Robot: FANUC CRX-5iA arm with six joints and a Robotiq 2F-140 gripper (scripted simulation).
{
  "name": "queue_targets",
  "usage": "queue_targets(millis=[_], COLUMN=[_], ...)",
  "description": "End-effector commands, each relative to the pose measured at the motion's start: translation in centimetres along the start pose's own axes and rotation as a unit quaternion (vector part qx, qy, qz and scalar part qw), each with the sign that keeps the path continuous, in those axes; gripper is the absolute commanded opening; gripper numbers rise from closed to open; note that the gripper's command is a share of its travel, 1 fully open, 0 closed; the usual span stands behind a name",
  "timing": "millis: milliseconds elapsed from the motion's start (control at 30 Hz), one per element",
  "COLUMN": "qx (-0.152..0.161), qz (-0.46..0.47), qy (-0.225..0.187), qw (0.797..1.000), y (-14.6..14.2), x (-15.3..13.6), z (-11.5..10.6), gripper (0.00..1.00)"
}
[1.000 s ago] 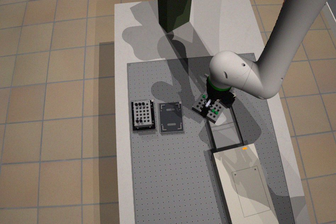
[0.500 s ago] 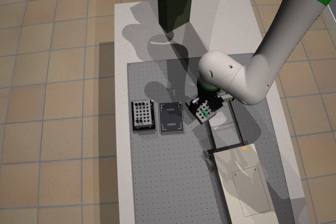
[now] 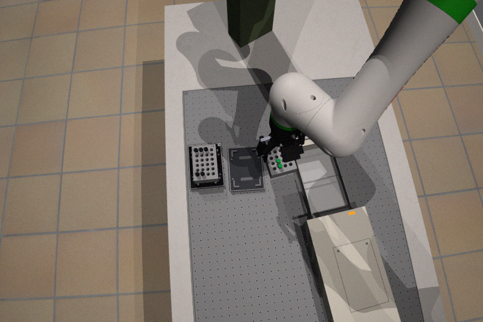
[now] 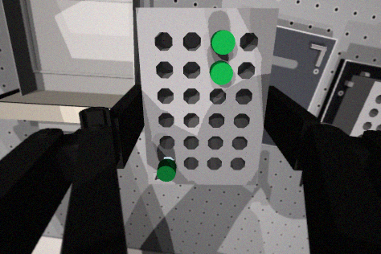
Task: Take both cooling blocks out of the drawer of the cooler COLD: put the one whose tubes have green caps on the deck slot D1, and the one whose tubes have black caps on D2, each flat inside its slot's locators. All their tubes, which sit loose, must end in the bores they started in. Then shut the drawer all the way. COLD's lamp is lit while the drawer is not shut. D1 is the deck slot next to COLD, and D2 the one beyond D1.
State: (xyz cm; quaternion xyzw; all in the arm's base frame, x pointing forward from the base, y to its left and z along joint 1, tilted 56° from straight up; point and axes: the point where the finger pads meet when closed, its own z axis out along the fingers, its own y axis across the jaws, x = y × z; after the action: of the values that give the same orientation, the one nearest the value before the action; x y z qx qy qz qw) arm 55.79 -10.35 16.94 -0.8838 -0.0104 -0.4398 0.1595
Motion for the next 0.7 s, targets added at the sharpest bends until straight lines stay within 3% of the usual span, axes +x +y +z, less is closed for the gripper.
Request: queue_targets(millis=[0, 167, 667], qx=[0.0, -0.001, -0.001], qz=[0.041, 0.099, 0.099], qy=[0.0, 0.0, 0.0], qw=[0.999, 0.995, 0.995], y=[0.8, 2.1, 5.5], x=[-0.2, -0.5, -1.4], z=[-0.1, -0.1, -0.1], gripper=[0.1, 0.1, 0.1])
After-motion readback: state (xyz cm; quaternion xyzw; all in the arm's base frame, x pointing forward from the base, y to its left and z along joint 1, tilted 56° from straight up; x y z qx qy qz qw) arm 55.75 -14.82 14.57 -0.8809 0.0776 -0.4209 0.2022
